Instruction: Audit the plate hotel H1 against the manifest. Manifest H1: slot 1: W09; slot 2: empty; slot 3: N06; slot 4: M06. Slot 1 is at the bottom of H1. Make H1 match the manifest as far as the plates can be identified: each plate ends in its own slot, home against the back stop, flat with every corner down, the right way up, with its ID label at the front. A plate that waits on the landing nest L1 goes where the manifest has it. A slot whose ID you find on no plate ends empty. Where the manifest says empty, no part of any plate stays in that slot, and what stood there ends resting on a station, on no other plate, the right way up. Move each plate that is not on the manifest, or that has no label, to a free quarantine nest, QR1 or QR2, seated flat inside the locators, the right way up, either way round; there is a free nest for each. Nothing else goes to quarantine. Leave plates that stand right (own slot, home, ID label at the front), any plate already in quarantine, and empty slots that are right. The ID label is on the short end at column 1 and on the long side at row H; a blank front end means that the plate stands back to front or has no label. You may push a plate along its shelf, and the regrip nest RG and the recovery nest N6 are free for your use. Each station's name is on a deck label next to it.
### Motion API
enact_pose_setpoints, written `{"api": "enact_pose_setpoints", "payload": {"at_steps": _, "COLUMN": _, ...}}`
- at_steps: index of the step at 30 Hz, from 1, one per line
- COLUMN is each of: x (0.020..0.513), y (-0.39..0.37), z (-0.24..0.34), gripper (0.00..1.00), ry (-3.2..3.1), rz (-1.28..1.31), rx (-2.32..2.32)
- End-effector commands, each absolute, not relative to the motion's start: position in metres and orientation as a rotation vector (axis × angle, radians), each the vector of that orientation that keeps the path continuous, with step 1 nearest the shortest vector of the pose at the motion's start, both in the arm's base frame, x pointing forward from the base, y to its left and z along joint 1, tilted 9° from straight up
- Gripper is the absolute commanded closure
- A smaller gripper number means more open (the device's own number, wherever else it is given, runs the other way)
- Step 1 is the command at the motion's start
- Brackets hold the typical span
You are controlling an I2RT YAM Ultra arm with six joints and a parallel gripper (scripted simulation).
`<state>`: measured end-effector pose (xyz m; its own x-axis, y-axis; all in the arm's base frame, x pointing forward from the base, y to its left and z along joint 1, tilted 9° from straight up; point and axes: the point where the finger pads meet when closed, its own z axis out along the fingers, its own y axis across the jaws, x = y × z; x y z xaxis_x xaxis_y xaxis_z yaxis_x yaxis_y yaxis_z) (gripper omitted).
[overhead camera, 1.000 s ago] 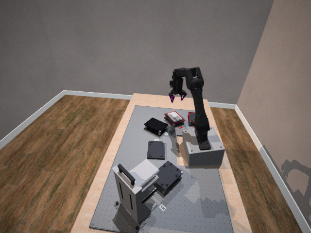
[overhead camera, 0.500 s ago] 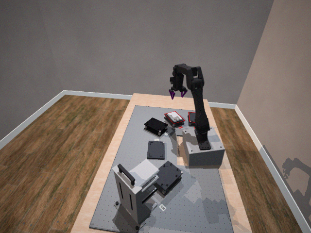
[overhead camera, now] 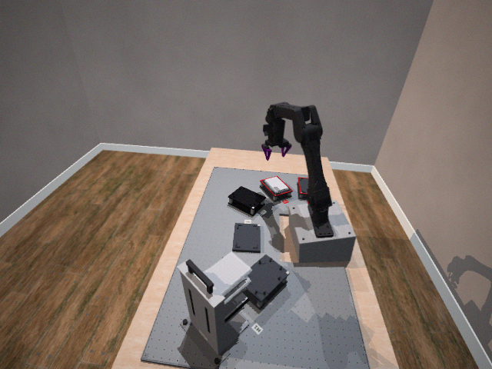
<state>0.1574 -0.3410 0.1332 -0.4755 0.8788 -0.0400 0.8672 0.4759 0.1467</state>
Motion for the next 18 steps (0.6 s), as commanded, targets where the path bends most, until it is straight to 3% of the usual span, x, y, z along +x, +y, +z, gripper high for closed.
{"api": "enact_pose_setpoints", "payload": {"at_steps": 1, "x": 0.165, "y": -0.338, "z": 0.146, "gripper": 0.0, "ry": 2.566, "rz": 0.125, "rx": 1.55}}
{"api": "enact_pose_setpoints", "payload": {"at_steps": 18, "x": 0.203, "y": -0.305, "z": 0.152, "gripper": 0.0, "ry": 2.565, "rz": 0.127, "rx": 1.55}}
